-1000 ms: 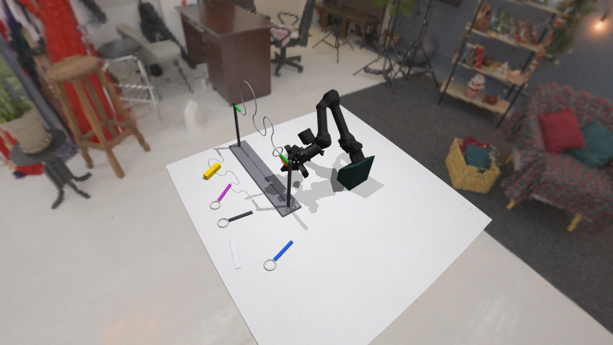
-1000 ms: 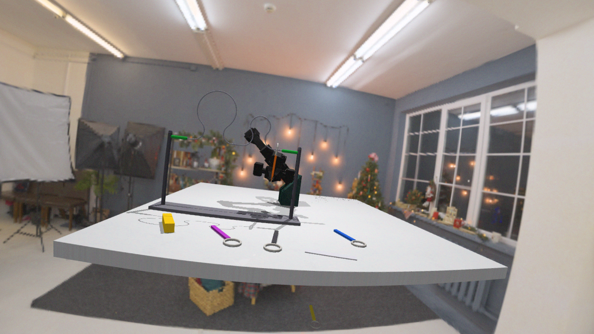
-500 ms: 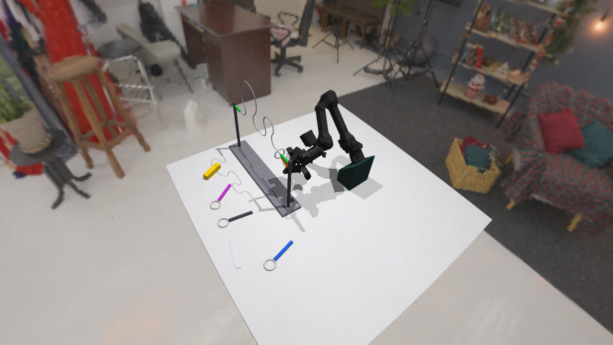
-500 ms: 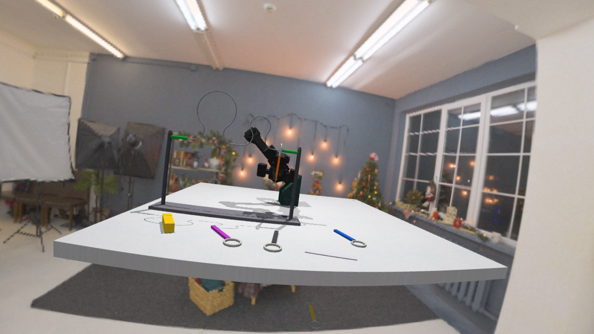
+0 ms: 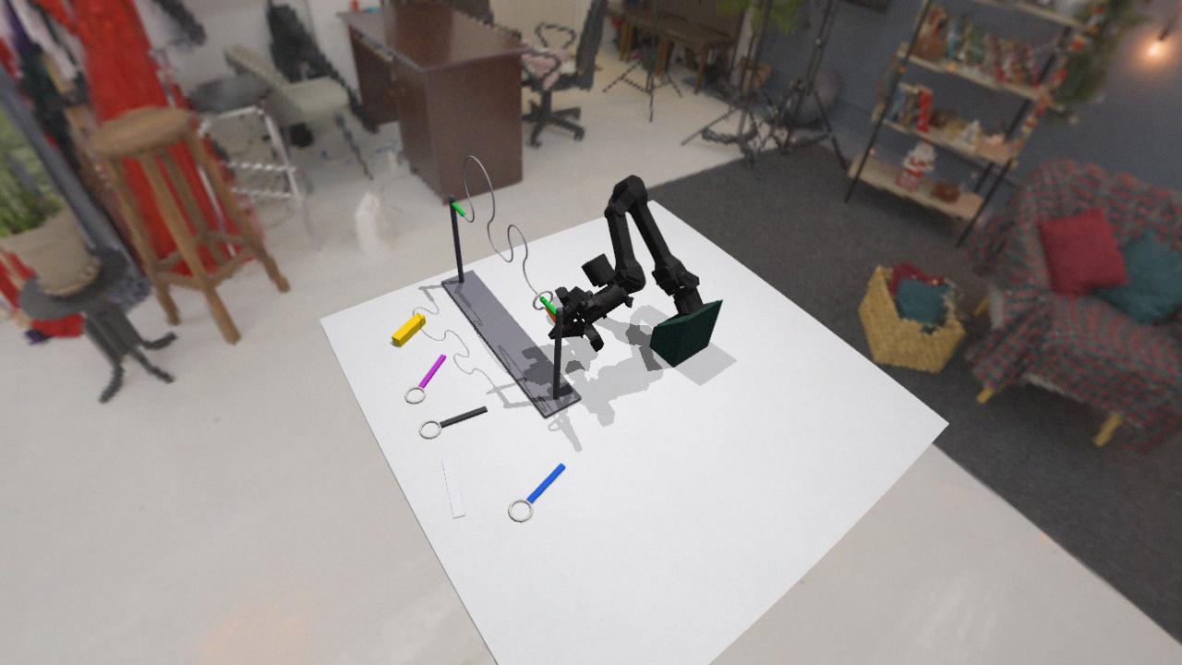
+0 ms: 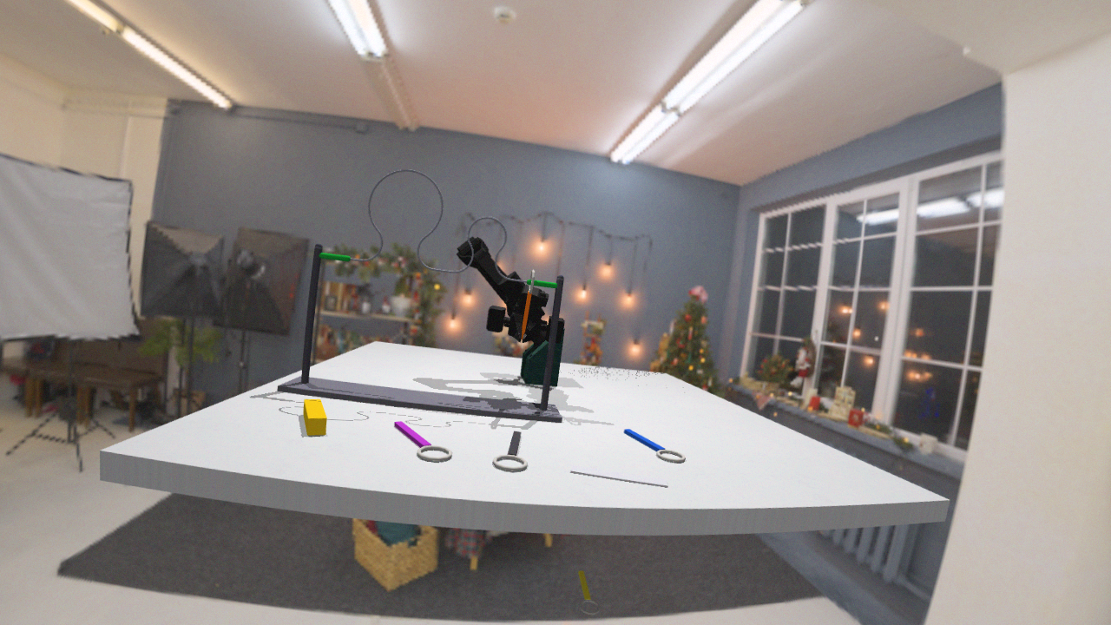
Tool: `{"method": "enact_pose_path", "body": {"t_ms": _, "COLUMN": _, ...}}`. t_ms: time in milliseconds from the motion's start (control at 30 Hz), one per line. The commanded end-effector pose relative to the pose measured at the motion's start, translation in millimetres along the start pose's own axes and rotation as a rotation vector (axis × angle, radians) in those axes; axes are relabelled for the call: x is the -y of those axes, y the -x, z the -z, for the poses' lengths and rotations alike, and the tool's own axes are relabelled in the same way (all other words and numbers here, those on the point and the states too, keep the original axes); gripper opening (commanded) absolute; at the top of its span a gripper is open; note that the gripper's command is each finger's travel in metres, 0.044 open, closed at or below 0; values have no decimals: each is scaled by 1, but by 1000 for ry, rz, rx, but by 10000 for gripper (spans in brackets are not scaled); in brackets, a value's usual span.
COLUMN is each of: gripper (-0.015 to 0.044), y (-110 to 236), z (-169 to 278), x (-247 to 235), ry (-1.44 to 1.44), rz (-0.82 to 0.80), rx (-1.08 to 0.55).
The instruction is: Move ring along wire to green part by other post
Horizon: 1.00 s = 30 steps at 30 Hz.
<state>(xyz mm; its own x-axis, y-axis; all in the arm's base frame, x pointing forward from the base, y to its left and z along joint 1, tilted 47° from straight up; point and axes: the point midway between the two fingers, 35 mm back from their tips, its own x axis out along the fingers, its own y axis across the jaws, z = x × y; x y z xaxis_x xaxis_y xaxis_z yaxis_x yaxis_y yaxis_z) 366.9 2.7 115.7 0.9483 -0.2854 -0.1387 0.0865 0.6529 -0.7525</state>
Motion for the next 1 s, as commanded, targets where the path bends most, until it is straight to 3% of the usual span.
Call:
{"method": "enact_pose_path", "body": {"t_ms": 0, "gripper": -150, "y": 1, "z": 2, "x": -5, "ry": -3, "rz": 1, "rx": -4}}
{"method": "enact_pose_path", "body": {"t_ms": 967, "gripper": -150, "y": -4, "z": 16, "x": -9, "ry": -3, "rz": 1, "rx": -3}}
